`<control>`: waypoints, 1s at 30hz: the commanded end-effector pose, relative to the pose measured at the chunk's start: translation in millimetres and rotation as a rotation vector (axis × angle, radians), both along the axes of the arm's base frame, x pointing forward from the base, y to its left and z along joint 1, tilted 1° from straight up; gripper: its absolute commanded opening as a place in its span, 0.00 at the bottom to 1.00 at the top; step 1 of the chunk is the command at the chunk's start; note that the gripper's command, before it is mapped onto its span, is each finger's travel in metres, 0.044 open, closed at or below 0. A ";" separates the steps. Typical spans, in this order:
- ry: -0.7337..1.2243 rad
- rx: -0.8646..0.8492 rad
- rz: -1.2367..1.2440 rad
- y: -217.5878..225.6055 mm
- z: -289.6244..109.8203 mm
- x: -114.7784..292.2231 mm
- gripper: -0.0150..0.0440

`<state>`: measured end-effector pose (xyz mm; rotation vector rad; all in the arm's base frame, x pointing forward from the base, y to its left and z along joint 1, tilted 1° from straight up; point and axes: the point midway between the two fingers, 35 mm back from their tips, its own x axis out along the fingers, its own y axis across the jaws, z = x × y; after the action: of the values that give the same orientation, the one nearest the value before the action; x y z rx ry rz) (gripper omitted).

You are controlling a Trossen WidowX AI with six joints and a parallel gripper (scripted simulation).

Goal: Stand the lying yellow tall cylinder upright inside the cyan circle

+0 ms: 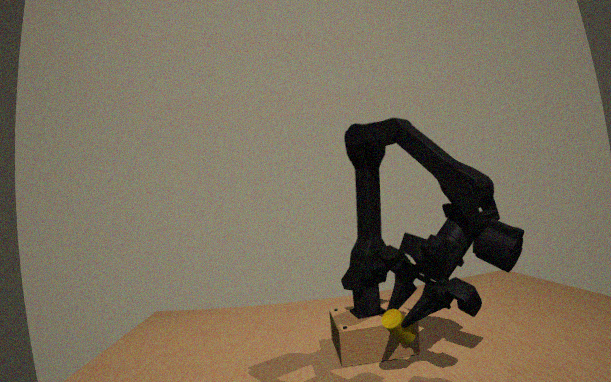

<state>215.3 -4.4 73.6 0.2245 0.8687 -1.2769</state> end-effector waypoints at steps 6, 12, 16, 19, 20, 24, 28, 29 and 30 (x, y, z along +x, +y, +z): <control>-0.030 -0.055 0.015 -0.6 0.8 -1.0 0.43; -0.055 -0.088 0.028 -0.1 1.6 -0.7 0.43; -0.072 -0.109 0.037 0.3 2.3 -0.4 0.43; -0.085 -0.125 0.045 0.7 2.8 -0.1 0.43; -0.090 -0.130 0.047 0.8 2.9 -0.1 0.43; -0.108 -0.150 0.058 1.4 3.6 0.3 0.43; -0.127 -0.170 0.069 2.1 4.4 0.8 0.43; -0.132 -0.175 0.072 2.3 4.6 0.9 0.43; -0.137 -0.179 0.075 2.5 4.8 1.0 0.43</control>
<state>217.0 -1.4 77.8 0.1460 0.6560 -1.2501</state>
